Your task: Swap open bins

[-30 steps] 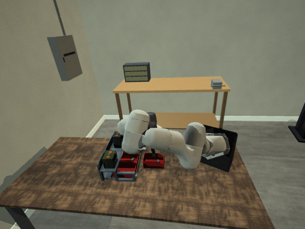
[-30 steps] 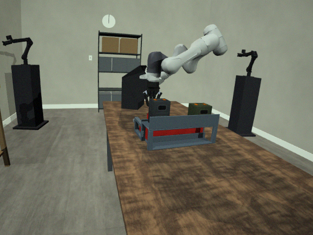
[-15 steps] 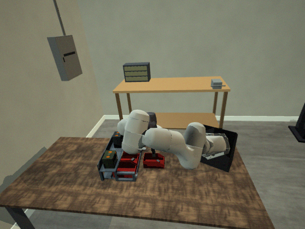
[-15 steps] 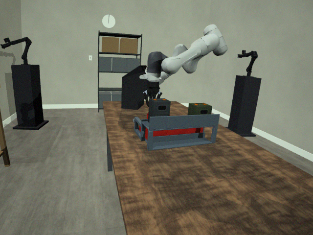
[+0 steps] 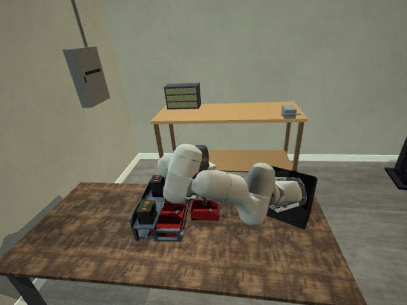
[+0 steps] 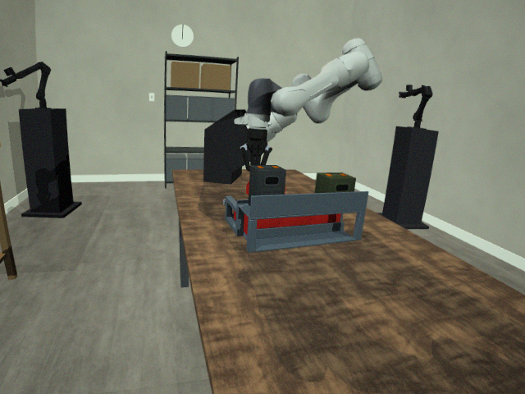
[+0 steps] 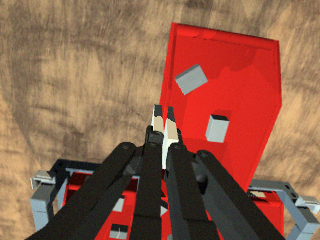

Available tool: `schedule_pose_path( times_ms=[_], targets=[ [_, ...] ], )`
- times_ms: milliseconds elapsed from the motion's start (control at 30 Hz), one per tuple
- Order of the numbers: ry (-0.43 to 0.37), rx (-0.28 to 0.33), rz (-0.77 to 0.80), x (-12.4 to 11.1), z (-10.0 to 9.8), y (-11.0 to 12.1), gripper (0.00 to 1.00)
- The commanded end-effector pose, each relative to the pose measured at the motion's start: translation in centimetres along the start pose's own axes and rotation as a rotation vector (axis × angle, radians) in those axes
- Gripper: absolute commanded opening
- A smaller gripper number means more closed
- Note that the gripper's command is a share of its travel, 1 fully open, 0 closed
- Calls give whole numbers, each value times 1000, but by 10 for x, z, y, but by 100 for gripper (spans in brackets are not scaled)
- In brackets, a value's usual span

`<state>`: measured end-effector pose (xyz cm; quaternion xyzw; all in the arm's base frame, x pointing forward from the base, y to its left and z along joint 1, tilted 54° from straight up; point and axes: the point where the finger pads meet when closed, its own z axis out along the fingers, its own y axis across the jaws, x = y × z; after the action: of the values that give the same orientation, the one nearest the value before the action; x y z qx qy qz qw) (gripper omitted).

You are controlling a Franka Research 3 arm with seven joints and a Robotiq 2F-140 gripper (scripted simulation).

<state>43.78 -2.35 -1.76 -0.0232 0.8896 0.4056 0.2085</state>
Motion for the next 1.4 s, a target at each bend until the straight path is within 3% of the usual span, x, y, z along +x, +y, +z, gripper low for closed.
schedule_pose_path(
  times_ms=[0, 500, 1367],
  targets=[
    [2, -5, 11, 1, -7, 1, 0],
    [2, -5, 11, 0, -47, 1, 0],
    [2, -5, 11, 0, -55, 1, 0]
  ],
)
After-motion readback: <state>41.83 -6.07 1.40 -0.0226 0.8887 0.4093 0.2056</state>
